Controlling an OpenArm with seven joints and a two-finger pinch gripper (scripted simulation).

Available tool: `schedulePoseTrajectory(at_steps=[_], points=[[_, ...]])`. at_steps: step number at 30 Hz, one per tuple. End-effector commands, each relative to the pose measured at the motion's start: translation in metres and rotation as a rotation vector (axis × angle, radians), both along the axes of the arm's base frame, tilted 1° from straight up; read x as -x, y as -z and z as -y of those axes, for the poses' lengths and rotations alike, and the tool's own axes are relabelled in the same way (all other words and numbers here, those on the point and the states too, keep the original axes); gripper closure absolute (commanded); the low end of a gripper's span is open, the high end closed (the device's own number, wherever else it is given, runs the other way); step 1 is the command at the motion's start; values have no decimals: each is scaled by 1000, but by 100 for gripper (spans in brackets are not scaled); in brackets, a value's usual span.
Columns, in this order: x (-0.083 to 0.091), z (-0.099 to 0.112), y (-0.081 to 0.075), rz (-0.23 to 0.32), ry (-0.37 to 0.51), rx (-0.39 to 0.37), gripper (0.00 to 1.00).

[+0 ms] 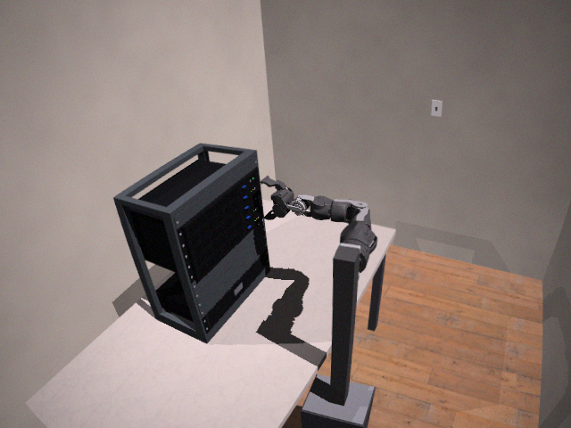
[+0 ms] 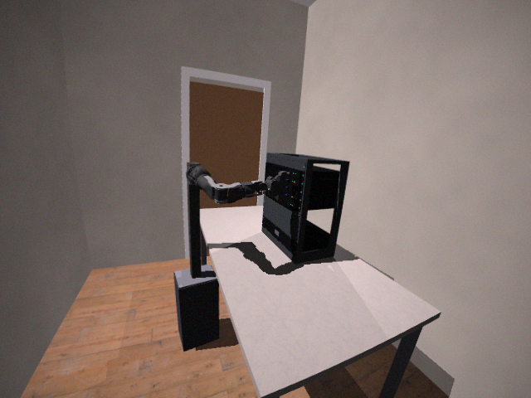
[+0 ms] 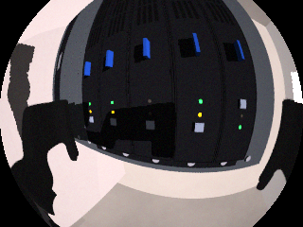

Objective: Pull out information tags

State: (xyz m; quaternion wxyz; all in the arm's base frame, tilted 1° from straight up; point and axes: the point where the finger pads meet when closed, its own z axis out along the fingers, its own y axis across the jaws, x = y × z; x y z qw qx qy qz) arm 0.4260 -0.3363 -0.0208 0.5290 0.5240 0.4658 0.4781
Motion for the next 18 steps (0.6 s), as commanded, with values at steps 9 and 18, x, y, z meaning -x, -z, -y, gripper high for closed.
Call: schedulePoseTrajectory(at_steps=[9,18], points=[[0,0,-16,-5,-1,0,0],[1,1,-43,-6,2,-1,0]])
